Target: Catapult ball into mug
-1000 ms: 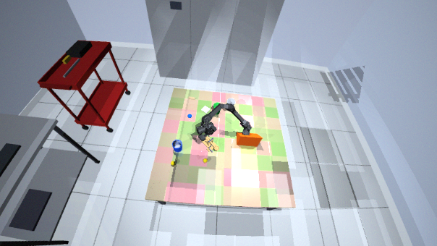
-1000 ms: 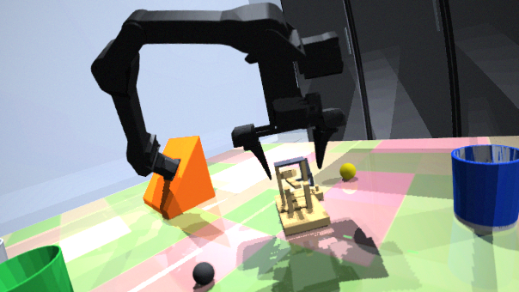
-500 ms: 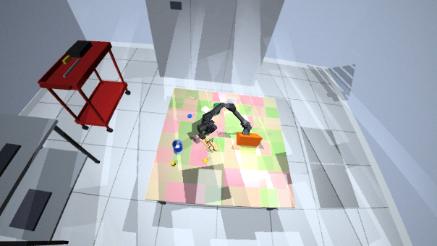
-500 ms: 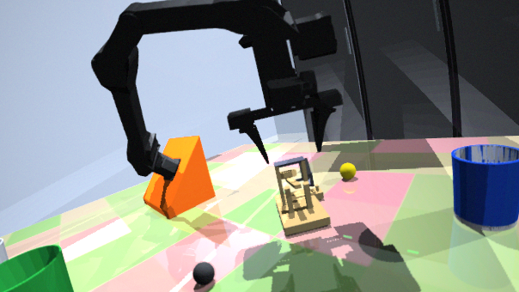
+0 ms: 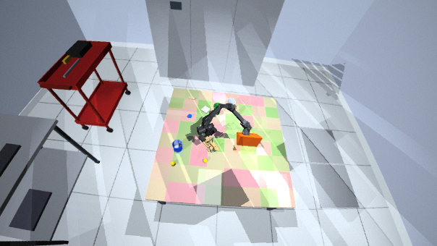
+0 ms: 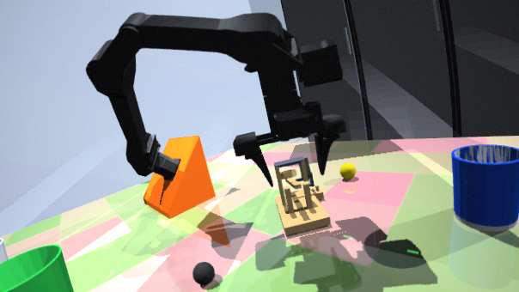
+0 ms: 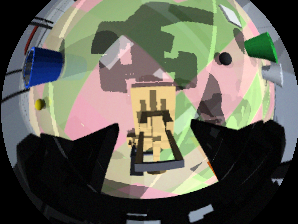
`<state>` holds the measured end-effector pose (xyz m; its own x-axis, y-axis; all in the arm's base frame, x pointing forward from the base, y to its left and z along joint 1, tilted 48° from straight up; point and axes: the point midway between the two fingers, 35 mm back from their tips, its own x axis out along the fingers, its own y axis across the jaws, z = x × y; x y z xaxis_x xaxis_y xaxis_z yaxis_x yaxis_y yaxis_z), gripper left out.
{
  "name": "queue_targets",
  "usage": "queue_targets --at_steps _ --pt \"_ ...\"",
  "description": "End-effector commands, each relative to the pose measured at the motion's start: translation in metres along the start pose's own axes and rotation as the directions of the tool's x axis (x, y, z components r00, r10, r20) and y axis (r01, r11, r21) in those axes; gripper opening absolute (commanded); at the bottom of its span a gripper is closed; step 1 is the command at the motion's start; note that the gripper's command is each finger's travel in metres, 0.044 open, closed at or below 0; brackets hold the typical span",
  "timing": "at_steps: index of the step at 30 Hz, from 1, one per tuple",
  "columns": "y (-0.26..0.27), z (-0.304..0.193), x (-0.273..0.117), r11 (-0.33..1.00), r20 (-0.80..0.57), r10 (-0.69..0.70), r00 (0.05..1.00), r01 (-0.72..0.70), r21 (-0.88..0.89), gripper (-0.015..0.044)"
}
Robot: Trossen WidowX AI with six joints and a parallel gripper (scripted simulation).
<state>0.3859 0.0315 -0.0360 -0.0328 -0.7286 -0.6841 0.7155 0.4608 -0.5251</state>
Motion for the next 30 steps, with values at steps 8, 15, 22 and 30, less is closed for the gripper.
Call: queue_targets --at_steps 8,15,22,30 --pt "-0.001 0.000 0.021 1.000 0.002 -0.008 1.000 0.008 -0.008 0.0440" --pt "-0.002 0.000 0.032 1.000 0.003 -0.008 1.000 0.008 -0.008 0.0440" --pt "-0.002 0.000 0.043 1.000 0.004 -0.009 1.000 0.009 -0.008 0.0440" --pt "-0.002 0.001 0.045 1.000 0.000 -0.005 1.000 0.005 0.002 0.0388"
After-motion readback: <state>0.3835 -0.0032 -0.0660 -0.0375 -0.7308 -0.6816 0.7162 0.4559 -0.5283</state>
